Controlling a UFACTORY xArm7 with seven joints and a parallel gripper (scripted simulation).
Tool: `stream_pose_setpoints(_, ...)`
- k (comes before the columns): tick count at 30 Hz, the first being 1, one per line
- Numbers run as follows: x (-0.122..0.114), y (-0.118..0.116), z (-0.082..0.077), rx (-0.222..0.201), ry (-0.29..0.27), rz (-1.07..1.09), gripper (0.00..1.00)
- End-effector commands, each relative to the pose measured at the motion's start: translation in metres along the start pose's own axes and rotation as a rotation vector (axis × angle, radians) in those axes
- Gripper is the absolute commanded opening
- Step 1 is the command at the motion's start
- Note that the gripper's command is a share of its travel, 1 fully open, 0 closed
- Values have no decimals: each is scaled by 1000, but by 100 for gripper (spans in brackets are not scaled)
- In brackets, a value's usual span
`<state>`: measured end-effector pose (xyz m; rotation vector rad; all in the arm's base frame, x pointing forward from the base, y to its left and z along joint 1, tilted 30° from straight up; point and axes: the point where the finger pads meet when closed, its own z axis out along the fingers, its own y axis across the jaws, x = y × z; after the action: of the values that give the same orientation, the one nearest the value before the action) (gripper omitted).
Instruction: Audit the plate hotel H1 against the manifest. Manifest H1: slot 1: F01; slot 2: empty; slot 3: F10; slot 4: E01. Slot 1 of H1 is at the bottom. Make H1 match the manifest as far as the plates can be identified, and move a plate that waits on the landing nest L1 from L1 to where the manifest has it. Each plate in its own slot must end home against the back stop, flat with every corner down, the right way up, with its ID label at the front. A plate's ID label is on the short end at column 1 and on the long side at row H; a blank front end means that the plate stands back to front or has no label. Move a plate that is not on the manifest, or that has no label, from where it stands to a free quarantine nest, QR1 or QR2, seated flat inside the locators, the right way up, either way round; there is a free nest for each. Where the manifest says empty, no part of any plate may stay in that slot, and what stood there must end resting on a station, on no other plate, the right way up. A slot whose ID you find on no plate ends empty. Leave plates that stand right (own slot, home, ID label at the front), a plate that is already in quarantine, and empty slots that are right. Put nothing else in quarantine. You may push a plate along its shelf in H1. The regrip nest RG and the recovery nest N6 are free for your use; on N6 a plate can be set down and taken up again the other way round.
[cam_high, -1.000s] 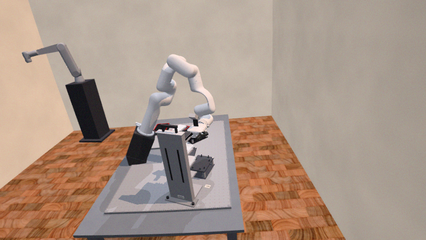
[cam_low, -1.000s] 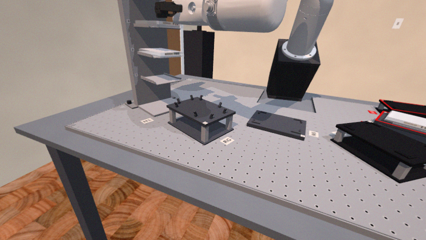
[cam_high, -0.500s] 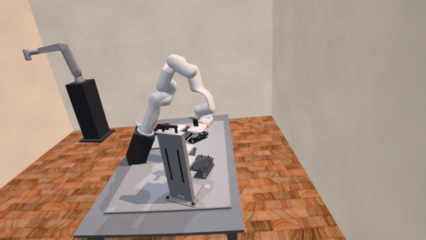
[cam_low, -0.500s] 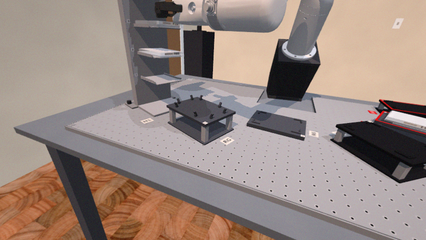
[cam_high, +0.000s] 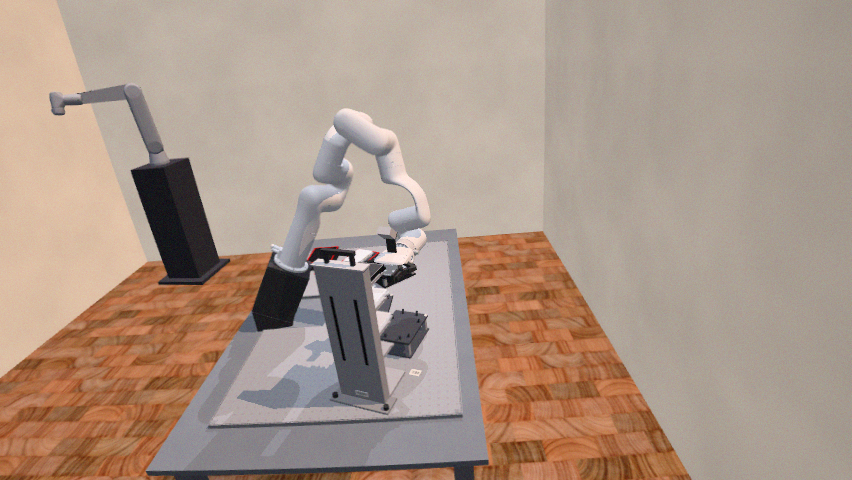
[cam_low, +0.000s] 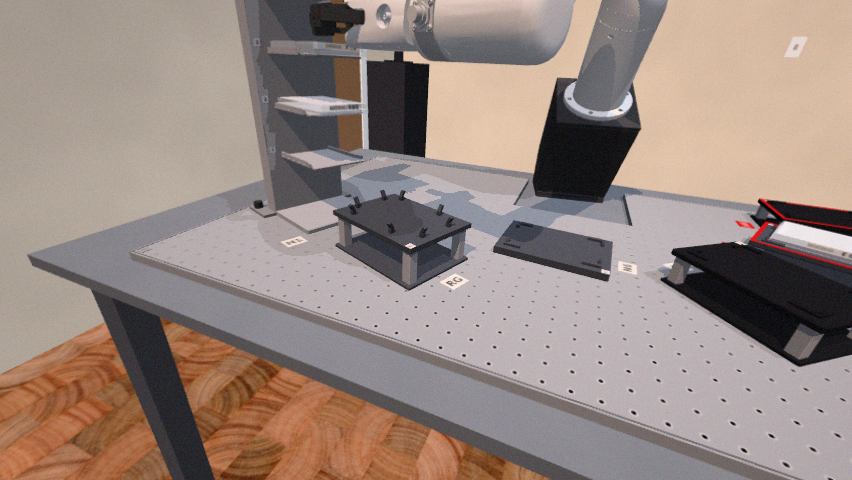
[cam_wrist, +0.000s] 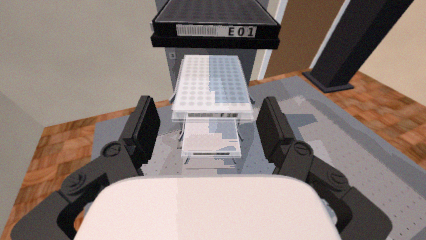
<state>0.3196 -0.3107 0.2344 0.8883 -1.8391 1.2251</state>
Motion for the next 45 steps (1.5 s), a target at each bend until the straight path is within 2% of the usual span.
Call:
stream_pose_setpoints(1, 1, -1, 0, 0, 1, 3, 100)
stream_pose_setpoints(16, 1, -1, 0, 0, 1, 3, 100)
stream_pose_setpoints(27, 1, -1, -29, 0, 1, 3, 100)
stream_pose_setpoints(32, 1, -1, -30, 0, 1, 3, 100)
stream_pose_setpoints(45, -34, -1, -30, 0, 1, 3, 100)
